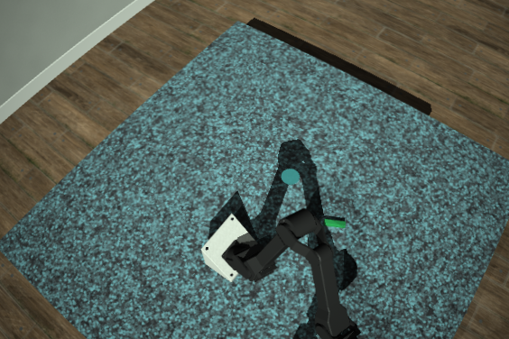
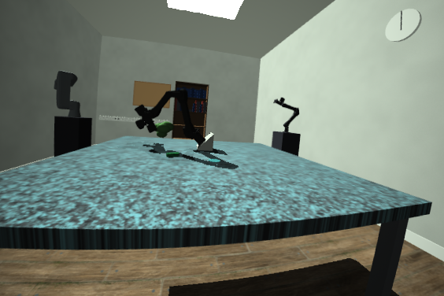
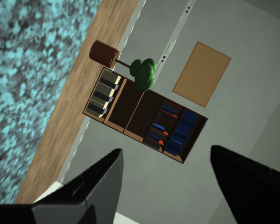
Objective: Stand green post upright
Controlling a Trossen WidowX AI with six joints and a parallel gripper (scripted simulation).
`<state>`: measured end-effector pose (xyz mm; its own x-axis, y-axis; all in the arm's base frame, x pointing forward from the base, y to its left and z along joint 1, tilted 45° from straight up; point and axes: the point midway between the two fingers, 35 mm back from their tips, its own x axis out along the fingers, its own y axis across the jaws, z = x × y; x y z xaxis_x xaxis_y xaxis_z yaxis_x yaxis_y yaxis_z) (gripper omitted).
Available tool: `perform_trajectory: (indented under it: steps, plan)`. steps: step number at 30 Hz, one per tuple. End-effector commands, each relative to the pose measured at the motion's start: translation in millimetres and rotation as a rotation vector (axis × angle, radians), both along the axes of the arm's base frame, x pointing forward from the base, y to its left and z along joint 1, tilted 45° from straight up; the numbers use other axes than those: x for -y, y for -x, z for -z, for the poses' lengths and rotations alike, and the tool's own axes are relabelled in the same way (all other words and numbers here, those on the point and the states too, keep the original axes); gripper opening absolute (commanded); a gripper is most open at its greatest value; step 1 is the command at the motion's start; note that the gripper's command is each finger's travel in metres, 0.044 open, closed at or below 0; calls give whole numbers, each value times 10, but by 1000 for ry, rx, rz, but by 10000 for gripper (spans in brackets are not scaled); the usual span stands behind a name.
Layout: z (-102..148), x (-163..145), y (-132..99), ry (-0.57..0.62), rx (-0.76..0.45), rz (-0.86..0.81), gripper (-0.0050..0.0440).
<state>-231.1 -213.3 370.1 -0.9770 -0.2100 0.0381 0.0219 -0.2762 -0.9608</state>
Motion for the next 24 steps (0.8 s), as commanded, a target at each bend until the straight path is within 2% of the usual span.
perform_trajectory:
  steps: [1,5,7,15,22,24]
  plan:
    - [-120,206,-192,98,24,-105,233]
    - [-105,499,-510,206,101,-256,233]
    - [-105,499,-510,206,101,-256,233]
    - [-60,933,-1260,375,312,-531,233]
    - [7,1119,-2042,459,540,-745,233]
    - [7,1119,-2042,459,540,-745,233]
